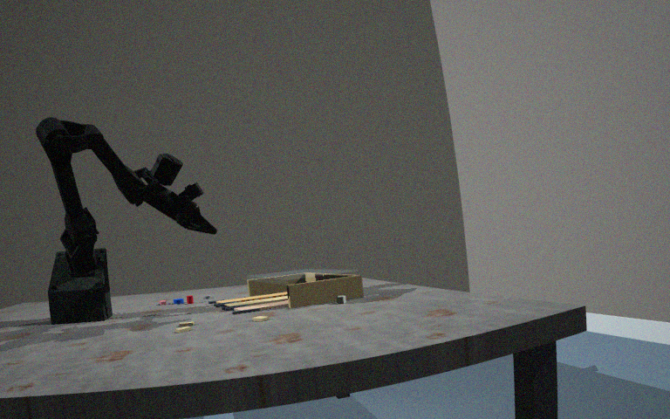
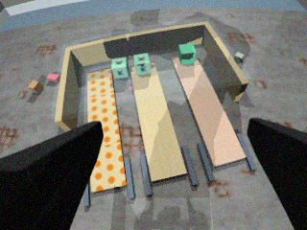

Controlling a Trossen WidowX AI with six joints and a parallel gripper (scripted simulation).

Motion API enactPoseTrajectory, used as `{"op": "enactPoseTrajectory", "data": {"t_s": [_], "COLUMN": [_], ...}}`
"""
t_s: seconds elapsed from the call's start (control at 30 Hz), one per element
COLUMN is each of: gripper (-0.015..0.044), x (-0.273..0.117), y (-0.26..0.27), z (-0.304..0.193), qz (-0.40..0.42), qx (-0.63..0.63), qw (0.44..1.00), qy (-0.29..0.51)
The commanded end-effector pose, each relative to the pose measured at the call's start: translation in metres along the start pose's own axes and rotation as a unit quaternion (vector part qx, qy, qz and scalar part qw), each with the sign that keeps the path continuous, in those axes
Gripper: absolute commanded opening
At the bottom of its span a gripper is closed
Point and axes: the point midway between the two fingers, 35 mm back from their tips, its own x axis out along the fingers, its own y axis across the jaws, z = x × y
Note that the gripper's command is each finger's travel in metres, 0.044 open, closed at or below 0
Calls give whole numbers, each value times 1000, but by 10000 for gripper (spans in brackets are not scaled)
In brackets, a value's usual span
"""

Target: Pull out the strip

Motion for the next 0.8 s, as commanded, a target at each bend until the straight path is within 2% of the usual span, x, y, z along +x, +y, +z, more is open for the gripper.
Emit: {"op": "enactPoseTrajectory", "data": {"t_s": [0.0,0.2,0.3,0.7,0.77], "gripper": [400,400,321,6,0], "x": [-11,-11,0,78,88], "y": [18,18,22,27,24], "z": [2,2,4,-16,-23], "qz": [6,6,9,31,33], "qx": [-20,-20,-29,-81,-86], "qw": [1000,1000,999,954,939], "qy": [-6,-6,24,285,330]}}
